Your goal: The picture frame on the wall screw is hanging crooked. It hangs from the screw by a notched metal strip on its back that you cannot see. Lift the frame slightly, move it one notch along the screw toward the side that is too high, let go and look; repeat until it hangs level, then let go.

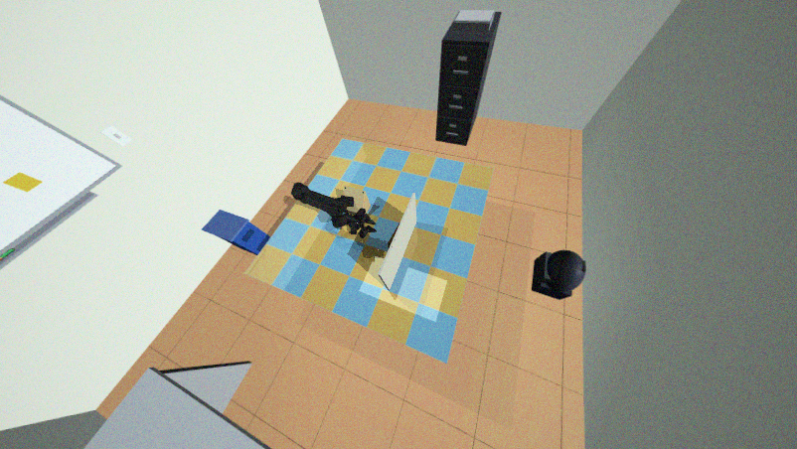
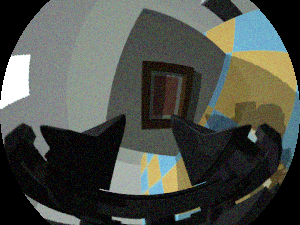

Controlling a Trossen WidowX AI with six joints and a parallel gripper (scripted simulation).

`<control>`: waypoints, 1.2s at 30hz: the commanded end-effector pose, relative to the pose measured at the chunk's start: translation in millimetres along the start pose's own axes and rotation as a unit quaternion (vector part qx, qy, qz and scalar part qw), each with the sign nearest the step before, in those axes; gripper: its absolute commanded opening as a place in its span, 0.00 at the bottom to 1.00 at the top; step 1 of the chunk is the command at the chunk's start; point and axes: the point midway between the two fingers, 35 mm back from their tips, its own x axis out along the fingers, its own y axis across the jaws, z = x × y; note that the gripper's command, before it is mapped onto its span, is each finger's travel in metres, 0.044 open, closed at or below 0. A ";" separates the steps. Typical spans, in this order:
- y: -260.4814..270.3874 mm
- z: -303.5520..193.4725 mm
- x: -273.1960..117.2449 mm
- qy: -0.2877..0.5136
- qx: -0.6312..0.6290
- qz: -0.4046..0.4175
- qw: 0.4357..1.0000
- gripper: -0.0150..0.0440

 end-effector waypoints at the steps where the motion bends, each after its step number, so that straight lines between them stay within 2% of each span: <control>1: -0.5 -1.4 -0.2 0.003 0.001 0.001 1.000 0.69; 9: -0.1 0.3 5.7 0.002 0.001 0.001 1.000 0.69; 21: -0.2 -1.3 78.6 0.001 0.002 0.002 1.000 0.69; 36: -0.2 -1.5 81.3 0.001 0.002 0.002 1.000 0.69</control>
